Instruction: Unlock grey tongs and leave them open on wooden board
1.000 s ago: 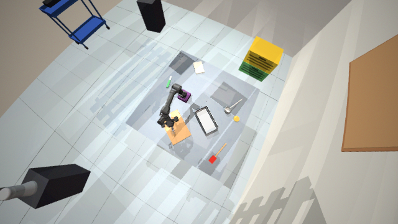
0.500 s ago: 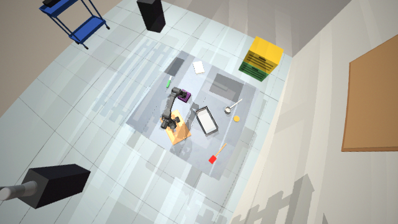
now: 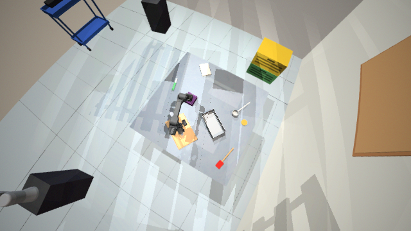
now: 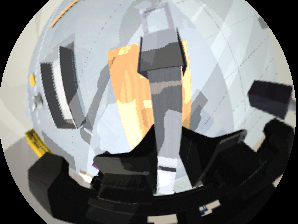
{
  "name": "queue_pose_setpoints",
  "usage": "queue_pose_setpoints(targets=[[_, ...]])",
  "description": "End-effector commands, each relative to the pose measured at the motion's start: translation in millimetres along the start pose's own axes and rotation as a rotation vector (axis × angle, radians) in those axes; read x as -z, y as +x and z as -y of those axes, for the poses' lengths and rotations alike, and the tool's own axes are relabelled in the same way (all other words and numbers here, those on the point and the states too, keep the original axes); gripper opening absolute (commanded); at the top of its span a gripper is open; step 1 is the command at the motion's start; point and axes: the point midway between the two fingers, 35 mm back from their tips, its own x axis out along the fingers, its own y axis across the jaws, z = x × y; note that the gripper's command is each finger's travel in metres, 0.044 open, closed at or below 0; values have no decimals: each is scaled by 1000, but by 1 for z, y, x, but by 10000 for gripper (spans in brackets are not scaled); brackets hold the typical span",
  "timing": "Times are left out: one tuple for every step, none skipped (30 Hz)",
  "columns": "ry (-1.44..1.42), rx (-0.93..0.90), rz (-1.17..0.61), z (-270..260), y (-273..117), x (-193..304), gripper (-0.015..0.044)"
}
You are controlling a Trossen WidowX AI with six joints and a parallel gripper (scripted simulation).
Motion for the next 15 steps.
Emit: queue_pose_setpoints(targets=[[-6, 6, -13, 1, -1, 1, -150], [-6, 6, -13, 1, -1, 1, -150], [-6, 6, -13, 1, 0, 1, -150], [-6, 6, -13, 1, 0, 1, -150], [-6, 6, -13, 2, 1, 0, -150], [-6, 6, -13, 2, 2, 0, -150], [-6, 6, -13, 2, 3, 0, -150], [-6, 6, -13, 2, 5, 0, -150], [-6, 6, -13, 2, 6, 0, -150], [-6, 6, -13, 2, 8, 0, -150], [-6, 6, -13, 3, 10, -1, -150], [-6, 6, -13, 3, 11, -1, -150], [-6, 6, -13, 3, 13, -1, -150], [-6, 6, -13, 3, 14, -1, -150], [-6, 6, -13, 3, 16, -1, -150]])
